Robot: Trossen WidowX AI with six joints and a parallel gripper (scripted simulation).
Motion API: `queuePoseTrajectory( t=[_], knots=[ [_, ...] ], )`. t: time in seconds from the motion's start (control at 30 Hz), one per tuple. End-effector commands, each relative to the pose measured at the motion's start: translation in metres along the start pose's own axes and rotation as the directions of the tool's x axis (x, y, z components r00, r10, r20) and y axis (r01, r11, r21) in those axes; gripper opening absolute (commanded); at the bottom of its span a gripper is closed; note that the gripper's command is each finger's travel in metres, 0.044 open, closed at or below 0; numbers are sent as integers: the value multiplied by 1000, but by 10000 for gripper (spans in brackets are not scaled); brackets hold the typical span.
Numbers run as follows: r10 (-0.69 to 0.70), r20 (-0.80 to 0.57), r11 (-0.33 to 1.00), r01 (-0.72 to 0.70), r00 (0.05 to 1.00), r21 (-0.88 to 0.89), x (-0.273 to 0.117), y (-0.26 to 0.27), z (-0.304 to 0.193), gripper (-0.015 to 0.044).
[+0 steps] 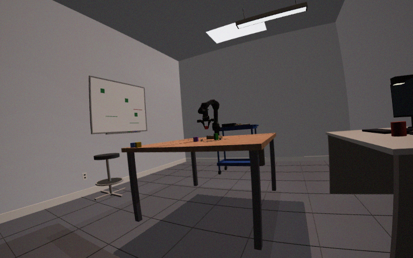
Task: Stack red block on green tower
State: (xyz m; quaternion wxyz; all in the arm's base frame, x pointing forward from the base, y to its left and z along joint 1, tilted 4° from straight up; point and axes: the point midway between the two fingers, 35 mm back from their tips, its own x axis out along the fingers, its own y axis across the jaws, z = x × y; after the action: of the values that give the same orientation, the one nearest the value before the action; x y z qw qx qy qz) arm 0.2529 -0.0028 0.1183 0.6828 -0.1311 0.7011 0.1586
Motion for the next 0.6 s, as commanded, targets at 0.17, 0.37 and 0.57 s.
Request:
queuePoseTrajectory(
  t=[0.17,0.37,0.57],
  knots=[
    [5,16,1000,-5,1000,1,-3,36,28,0],
    [9,16,1000,-9,1000,-2,-3,62,41,0],
    [13,16,1000,-13,1000,-4,-3,89,50,0]
  ],
)
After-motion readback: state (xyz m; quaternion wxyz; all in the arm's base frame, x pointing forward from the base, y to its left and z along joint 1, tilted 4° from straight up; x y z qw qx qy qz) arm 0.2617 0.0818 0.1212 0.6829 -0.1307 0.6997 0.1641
